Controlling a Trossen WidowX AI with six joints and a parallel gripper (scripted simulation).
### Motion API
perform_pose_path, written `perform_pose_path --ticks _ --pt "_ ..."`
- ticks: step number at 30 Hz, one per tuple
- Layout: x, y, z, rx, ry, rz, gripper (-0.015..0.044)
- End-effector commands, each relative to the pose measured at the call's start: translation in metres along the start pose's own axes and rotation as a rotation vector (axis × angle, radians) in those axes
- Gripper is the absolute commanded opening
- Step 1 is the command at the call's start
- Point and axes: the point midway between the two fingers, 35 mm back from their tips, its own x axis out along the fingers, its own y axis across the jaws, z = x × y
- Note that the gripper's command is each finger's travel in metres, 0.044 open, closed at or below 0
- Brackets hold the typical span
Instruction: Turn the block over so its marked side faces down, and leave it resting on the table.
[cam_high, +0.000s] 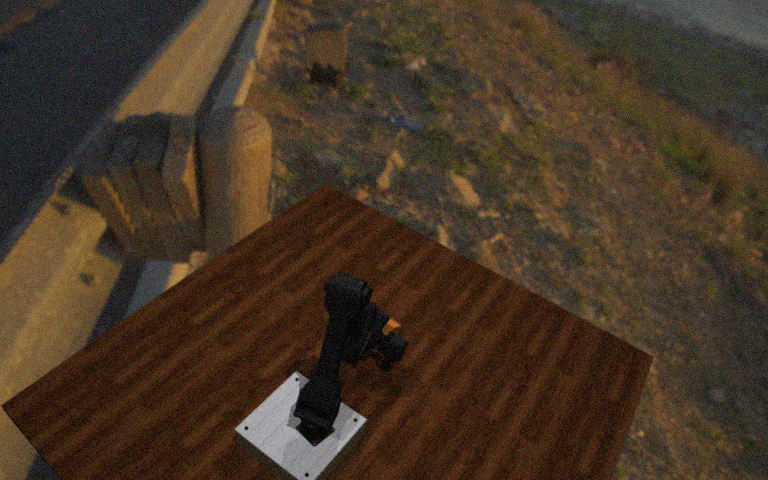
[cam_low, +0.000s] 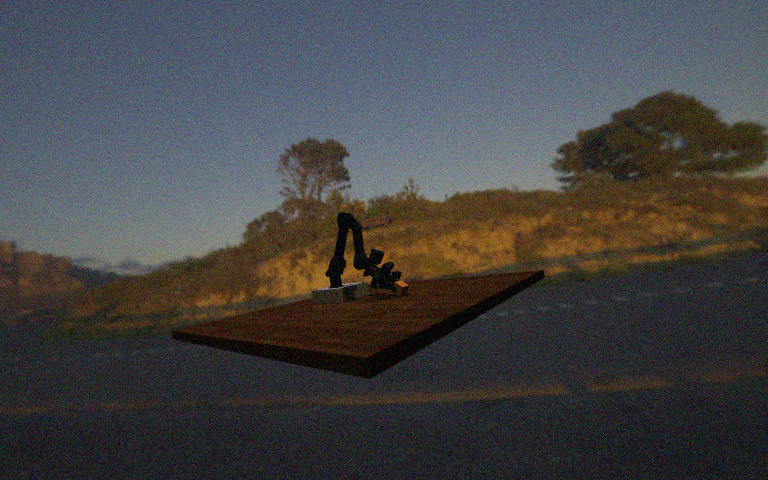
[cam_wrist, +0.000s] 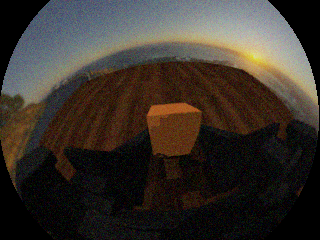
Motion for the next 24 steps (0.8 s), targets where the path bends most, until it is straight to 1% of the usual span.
perform_pose_path --ticks 1,7,19,24 --pt "-0.0057 -0.0018 -0.0026 -0.004 -0.038 -0.005 0.0000" --pt "-0.0082 -0.0018 -0.0001 -0.004 -0.068 -0.005 0.0000" --pt "-0.0082 -0.0018 -0.0001 -0.004 -0.068 -0.005 0.0000" --pt "-0.0082 -0.0018 -0.0001 -0.004 -0.068 -0.005 0.0131"
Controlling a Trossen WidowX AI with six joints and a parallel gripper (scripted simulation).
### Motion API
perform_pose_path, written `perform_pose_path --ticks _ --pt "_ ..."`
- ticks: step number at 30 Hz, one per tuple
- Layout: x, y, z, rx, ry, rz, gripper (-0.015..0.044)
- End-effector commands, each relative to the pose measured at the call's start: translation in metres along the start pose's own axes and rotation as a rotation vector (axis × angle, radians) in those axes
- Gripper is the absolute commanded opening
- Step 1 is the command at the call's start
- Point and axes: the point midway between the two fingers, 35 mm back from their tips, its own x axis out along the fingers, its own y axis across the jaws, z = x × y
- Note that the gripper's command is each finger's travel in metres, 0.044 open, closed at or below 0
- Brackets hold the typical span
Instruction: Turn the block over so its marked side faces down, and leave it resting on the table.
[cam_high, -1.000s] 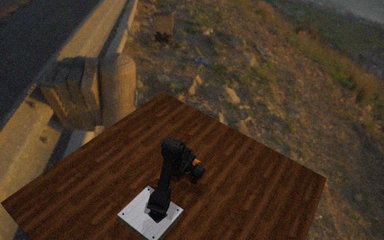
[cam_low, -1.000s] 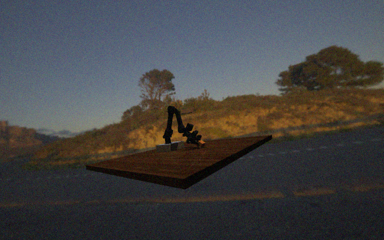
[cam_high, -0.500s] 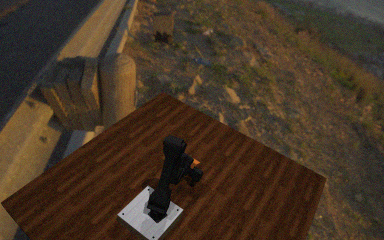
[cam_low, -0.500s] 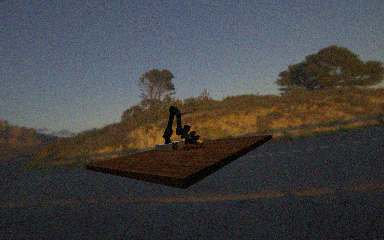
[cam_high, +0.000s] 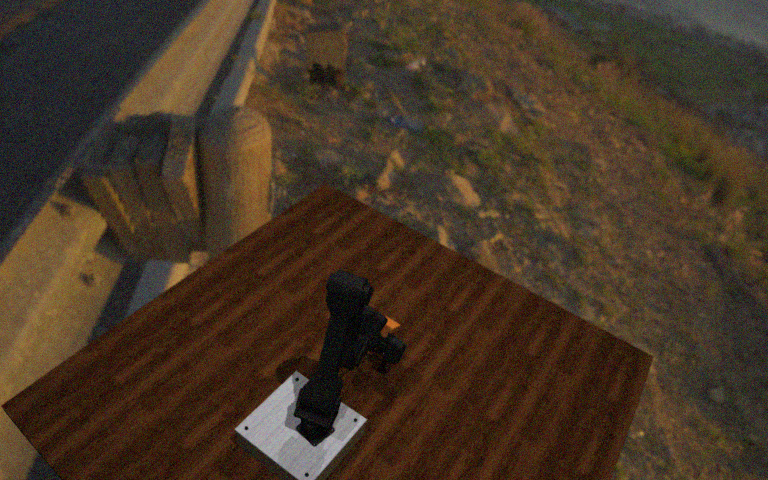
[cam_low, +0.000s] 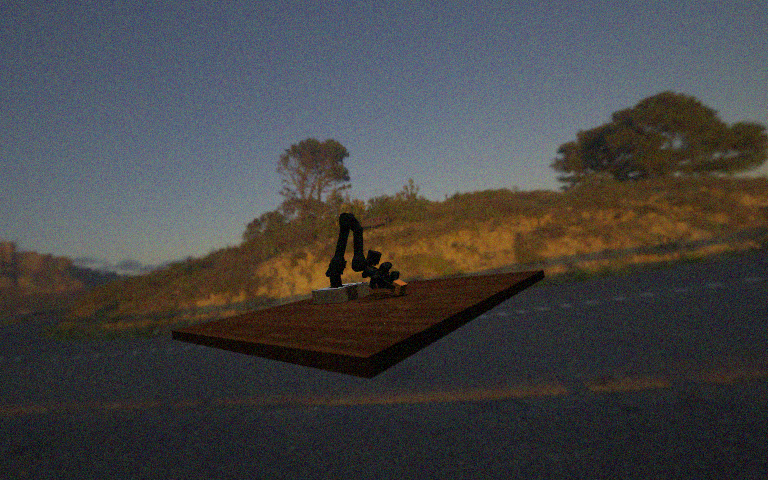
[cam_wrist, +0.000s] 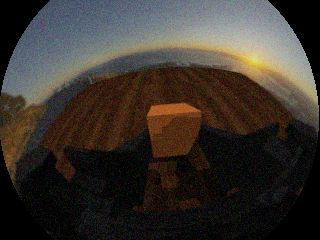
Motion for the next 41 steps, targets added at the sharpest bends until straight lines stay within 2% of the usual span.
perform_pose_path --ticks 1,12,41 --pt "-0.0002 -0.0006 0.0010 -0.005 -0.005 -0.005 0.0157" --pt "-0.0002 -0.0006 0.0010 -0.005 -0.005 -0.005 0.0440" --pt "-0.0002 -0.0006 0.0010 -0.005 -0.005 -0.005 0.0440"
